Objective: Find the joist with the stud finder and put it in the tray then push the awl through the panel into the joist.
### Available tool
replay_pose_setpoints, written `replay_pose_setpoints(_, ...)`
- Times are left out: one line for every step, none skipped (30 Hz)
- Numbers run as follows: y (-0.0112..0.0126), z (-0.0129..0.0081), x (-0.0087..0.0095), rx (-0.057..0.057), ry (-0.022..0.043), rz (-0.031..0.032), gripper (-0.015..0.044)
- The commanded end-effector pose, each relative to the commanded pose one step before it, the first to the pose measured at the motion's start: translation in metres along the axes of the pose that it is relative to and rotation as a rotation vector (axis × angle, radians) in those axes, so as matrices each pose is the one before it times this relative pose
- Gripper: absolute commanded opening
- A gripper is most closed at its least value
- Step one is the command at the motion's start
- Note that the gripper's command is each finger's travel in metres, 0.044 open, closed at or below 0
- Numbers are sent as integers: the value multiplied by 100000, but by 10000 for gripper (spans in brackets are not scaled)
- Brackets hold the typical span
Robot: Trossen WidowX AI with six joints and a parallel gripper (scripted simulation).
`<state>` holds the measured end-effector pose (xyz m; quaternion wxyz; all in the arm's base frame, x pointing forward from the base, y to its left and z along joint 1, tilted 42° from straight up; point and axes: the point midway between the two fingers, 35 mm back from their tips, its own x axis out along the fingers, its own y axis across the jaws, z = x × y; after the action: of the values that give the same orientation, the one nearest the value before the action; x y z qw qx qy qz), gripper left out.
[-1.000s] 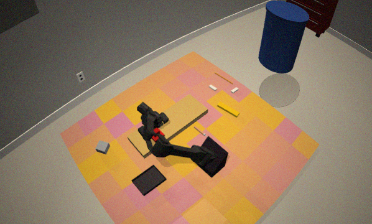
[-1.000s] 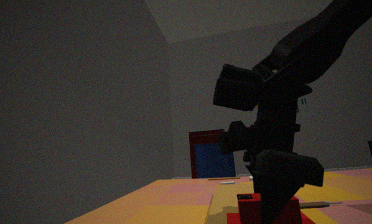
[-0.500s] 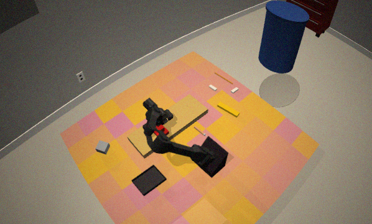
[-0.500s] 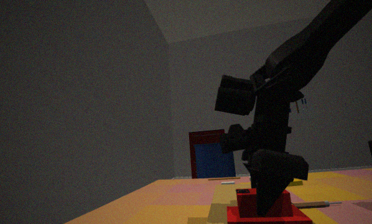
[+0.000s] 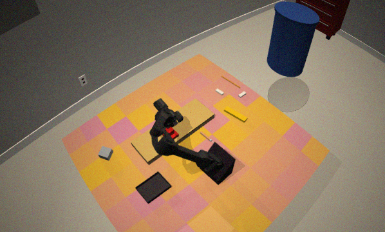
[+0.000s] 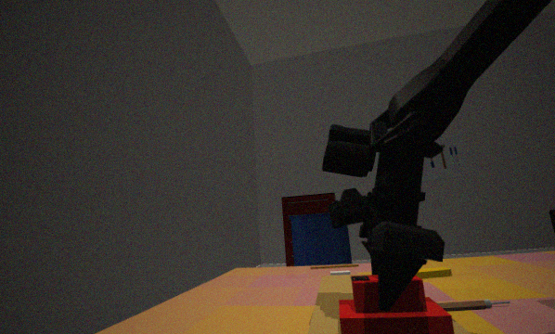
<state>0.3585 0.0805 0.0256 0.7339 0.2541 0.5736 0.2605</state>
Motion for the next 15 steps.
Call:
replay_pose_setpoints(-1159,6,54,-82,3,-255,0)
replay_pose_setpoints(-228,-1,-1,-4,-1,-11,0)
replay_pose_setpoints(-229,-1,-1,-4,-1,-11,0)
replay_pose_setpoints(-229,-1,-1,-4,-1,-11,0)
replay_pose_setpoints(-229,-1,-1,-4,-1,-11,0)
replay_pose_setpoints(-229,-1,-1,-4,-1,-11,0)
replay_pose_setpoints(-229,-1,-1,-4,-1,-11,0)
replay_pose_setpoints(-229,-1,-1,-4,-1,-11,0)
replay_pose_setpoints(-229,-1,-1,-4,-1,-11,0)
replay_pose_setpoints(-229,-1,-1,-4,-1,-11,0)
replay_pose_setpoints(-229,-1,-1,-4,-1,-11,0)
replay_pose_setpoints(-228,-1,-1,-4,-1,-11,0)
replay_pose_setpoints(-228,-1,-1,-4,-1,-11,0)
replay_pose_setpoints(-228,-1,-1,-4,-1,-11,0)
replay_pose_setpoints(-228,-1,-1,-5,-2,-11,0)
